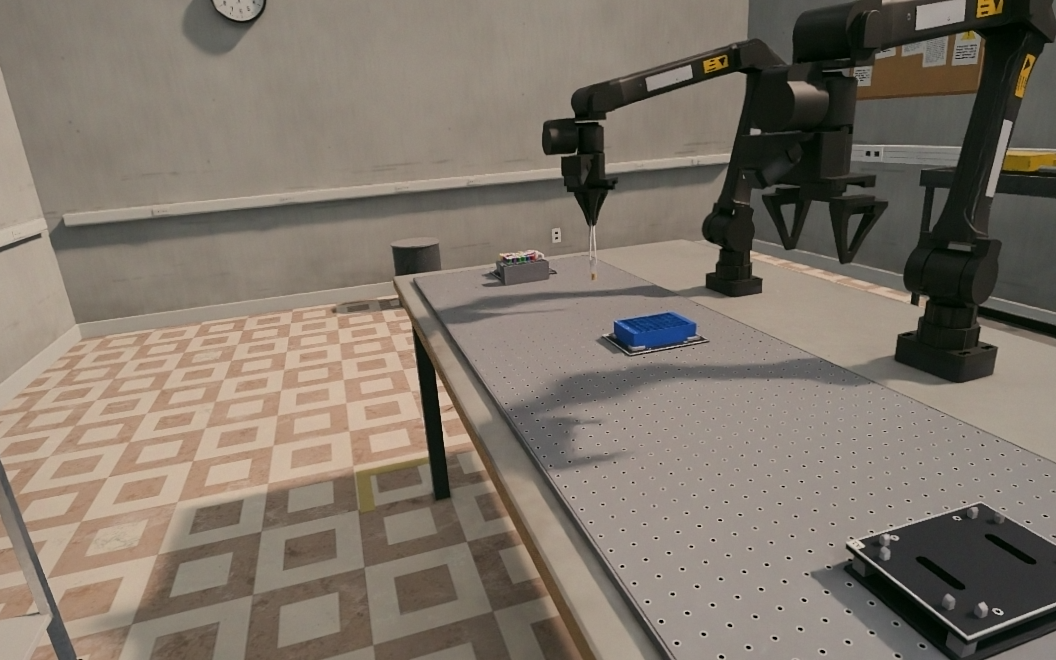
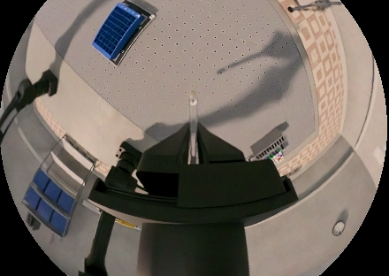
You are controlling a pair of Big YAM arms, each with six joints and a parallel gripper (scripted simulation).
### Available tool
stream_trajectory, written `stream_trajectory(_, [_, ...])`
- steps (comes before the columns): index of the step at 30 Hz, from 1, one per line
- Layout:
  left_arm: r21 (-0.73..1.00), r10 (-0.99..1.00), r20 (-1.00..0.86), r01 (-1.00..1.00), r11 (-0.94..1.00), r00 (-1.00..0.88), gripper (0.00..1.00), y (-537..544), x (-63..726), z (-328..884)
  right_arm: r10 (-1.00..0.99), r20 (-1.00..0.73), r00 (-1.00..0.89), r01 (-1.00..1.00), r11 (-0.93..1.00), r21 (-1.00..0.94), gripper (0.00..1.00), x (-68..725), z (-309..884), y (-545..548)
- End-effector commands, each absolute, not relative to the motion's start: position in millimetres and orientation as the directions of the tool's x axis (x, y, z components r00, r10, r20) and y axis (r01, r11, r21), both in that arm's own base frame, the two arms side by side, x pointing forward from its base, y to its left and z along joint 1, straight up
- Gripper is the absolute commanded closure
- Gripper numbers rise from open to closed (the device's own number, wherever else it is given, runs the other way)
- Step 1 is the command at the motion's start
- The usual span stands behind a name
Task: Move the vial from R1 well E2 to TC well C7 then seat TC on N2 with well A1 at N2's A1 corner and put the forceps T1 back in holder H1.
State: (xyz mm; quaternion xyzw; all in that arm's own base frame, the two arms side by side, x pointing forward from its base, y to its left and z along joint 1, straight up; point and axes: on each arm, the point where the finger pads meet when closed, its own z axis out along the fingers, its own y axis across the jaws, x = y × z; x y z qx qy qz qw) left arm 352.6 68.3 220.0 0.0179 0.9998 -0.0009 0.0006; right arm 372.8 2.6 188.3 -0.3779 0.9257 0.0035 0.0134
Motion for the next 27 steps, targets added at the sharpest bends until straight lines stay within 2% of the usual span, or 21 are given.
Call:
stream_trajectory(1, [0.008, 0.030, -0.035, 0.030, 1.000, -0.999, 0.00, 71, 361, 234, -0.694, -0.037, -0.719, -0.694, 0.720, -0.016, 0.91, 373, 191, 10])
stream_trajectory(27, [0.008, 0.030, -0.035, 0.030, 1.000, -0.999, 0.00, 71, 361, 234, -0.694, -0.047, -0.719, -0.694, 0.720, -0.022, 0.91, 367, 193, 50])
